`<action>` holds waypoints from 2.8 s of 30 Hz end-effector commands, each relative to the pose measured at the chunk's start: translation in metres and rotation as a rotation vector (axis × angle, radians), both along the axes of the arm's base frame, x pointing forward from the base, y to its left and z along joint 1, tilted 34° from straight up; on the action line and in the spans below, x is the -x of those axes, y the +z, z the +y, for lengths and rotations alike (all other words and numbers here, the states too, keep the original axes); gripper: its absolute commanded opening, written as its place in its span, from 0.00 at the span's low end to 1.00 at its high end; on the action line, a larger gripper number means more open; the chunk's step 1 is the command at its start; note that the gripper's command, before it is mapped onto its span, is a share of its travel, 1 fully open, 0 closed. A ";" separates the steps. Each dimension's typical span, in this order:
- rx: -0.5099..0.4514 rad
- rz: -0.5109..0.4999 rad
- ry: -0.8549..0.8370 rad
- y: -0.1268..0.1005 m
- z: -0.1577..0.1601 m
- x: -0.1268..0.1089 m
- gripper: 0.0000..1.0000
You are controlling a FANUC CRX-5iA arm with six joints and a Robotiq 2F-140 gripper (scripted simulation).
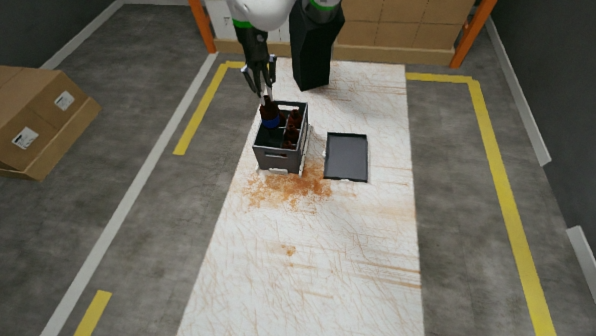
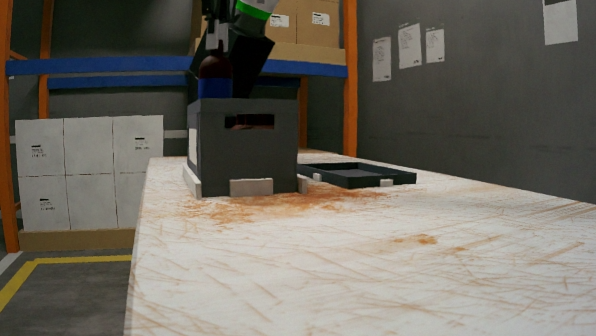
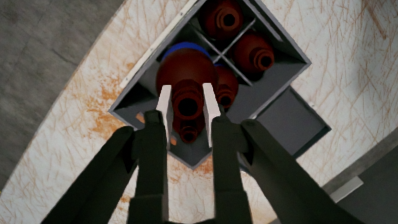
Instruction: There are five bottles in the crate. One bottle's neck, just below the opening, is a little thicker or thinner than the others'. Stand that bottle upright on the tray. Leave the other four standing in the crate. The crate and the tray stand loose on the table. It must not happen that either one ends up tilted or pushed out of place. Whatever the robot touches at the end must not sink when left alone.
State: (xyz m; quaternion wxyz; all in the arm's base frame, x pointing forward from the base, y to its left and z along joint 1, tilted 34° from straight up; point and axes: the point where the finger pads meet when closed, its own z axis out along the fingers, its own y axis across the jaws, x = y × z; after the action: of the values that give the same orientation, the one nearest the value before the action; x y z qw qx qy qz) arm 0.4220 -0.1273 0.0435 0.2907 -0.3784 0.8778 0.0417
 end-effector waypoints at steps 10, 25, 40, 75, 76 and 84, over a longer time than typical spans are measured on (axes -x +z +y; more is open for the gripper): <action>0.001 -0.001 0.000 0.007 -0.003 0.004 0.10; 0.001 -0.001 0.000 0.009 -0.003 0.005 0.10; 0.001 -0.001 0.000 0.009 -0.003 0.005 0.10; 0.001 -0.001 0.000 0.018 -0.007 0.010 0.10; 0.001 -0.001 0.000 0.019 -0.007 0.011 0.10; 0.001 -0.001 0.000 0.023 -0.009 0.013 0.10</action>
State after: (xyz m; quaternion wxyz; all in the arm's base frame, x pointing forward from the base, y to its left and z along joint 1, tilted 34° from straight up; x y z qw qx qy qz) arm 0.4090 -0.1352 0.0658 0.2907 -0.3784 0.8778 0.0418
